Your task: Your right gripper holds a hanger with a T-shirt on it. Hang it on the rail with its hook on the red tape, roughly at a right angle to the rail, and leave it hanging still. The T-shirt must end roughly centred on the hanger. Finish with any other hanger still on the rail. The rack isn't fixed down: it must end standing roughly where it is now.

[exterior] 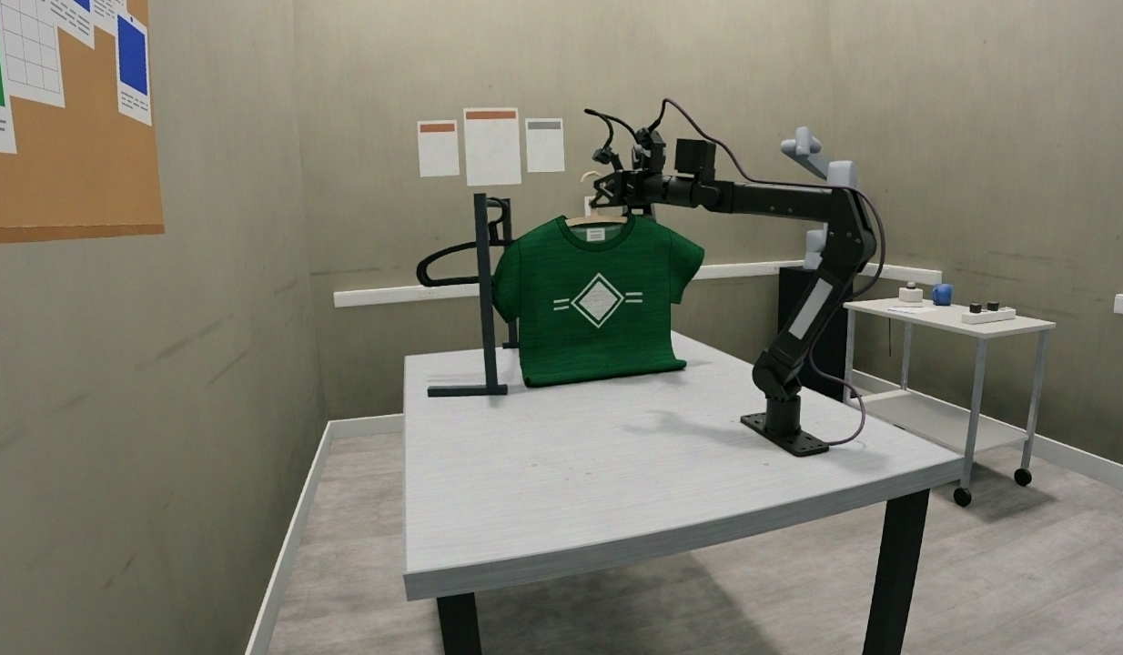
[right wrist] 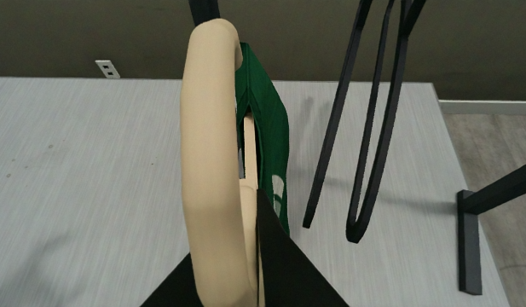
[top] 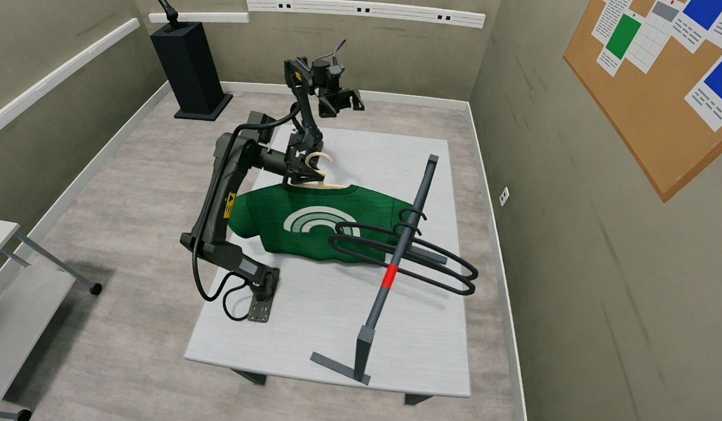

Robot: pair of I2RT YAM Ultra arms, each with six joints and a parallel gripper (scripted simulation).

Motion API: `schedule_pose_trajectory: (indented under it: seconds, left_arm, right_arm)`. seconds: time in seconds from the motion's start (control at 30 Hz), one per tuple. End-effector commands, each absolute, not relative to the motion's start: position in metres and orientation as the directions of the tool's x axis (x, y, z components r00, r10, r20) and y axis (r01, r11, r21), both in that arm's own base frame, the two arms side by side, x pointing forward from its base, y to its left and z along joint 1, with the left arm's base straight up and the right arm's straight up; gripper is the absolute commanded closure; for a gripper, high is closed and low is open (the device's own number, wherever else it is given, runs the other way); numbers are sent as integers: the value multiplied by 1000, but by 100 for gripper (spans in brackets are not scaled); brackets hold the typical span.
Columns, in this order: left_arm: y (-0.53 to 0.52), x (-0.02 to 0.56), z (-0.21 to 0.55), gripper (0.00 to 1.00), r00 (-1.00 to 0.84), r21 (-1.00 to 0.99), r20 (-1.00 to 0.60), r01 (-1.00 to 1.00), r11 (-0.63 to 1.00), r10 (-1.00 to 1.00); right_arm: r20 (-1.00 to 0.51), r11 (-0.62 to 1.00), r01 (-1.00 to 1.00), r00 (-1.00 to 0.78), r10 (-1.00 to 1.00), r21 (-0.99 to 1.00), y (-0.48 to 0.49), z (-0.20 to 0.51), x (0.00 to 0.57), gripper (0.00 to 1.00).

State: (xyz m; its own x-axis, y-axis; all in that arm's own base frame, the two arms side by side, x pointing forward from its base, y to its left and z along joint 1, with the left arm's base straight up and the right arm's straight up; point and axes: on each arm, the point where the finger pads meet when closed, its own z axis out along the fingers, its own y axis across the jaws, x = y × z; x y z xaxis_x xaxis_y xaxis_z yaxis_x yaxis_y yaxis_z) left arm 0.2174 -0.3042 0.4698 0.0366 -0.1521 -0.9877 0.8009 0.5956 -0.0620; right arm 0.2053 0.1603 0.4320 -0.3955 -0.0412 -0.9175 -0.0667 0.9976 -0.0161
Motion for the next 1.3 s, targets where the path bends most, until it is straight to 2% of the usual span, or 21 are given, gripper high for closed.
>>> schedule_pose_trajectory:
  seconds: [0.0, 0.27, 0.53, 0.97, 1.27]
  left_arm:
    - [-320, 205, 502, 0, 81, -51, -973, 835, 548, -214]
    - [-334, 200, 501, 0, 66, -55, -975, 852, 521, -210]
    - [-334, 201, 498, 0, 62, -55, -977, 849, 526, -203]
    - [-334, 201, 498, 0, 62, -55, -977, 849, 526, -203]
    - [-334, 201, 498, 0, 62, -55, -977, 849, 526, -203]
  right_arm:
    - [-932, 998, -50, -363, 5, 25, 153, 443, 208, 99]
    - [-933, 996, -81, -360, 2, 33, 155, 445, 218, 99]
    - [-931, 1000, -21, -366, -2, 6, 141, 438, 231, 99]
    - [-931, 1000, 10, -365, 9, 6, 140, 439, 210, 99]
    - [-913, 997, -57, -407, 25, 52, 166, 433, 207, 99]
